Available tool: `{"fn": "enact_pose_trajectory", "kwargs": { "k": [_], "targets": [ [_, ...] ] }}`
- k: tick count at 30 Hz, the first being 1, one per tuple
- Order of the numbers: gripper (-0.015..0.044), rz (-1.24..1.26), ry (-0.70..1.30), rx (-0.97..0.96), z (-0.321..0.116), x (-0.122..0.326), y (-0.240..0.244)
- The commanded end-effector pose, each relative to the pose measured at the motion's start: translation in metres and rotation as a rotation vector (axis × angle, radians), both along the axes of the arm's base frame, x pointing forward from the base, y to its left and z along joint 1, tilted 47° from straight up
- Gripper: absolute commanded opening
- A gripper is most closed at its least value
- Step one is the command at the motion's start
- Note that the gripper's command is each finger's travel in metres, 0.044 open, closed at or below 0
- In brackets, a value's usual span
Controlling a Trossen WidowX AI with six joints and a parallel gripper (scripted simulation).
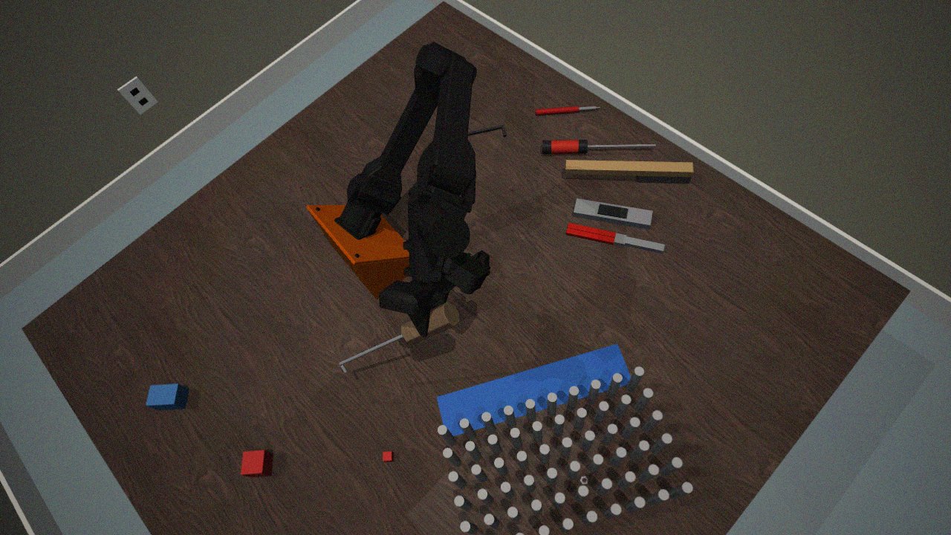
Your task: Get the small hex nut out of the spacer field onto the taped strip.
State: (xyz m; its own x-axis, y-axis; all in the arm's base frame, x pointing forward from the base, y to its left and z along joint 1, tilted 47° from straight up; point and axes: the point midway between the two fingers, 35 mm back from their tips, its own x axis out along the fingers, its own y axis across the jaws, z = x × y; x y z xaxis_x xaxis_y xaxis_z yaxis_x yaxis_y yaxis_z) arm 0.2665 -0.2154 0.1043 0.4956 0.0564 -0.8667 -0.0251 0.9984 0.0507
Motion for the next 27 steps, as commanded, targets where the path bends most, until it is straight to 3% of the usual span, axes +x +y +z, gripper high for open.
{"fn": "enact_pose_trajectory", "kwargs": {
  "k": [1,27],
  "targets": [
    [0.0,0.121,-0.027,-0.062,0.009,0.005,0.011],
    [0.0,0.893,-0.194,-0.481,0.054,0.029,0.086]
  ]
}}
